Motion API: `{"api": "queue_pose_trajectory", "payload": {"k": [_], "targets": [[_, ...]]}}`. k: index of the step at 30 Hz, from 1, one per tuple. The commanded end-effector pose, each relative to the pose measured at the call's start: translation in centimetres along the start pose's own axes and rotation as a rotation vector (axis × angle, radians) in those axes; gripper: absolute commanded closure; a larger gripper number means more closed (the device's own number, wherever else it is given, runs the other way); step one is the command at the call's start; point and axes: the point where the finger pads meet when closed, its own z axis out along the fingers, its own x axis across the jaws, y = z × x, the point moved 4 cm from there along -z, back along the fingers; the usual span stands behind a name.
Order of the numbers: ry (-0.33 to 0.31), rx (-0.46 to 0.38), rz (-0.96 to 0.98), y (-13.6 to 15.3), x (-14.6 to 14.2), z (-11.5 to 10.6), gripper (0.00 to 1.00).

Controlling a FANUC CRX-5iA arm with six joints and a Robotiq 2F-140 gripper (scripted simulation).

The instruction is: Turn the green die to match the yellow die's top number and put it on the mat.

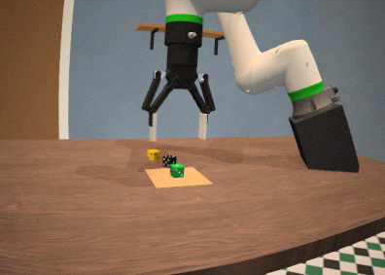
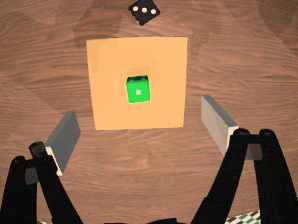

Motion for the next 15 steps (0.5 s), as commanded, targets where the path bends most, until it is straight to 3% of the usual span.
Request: {"api": "queue_pose_trajectory", "payload": {"k": [1,15], "targets": [[0.0,0.0,0.0,0.01,-0.02,-0.02,0.0],[0.0,0.0,0.0,0.01,-0.02,-0.49,0.0]]}}
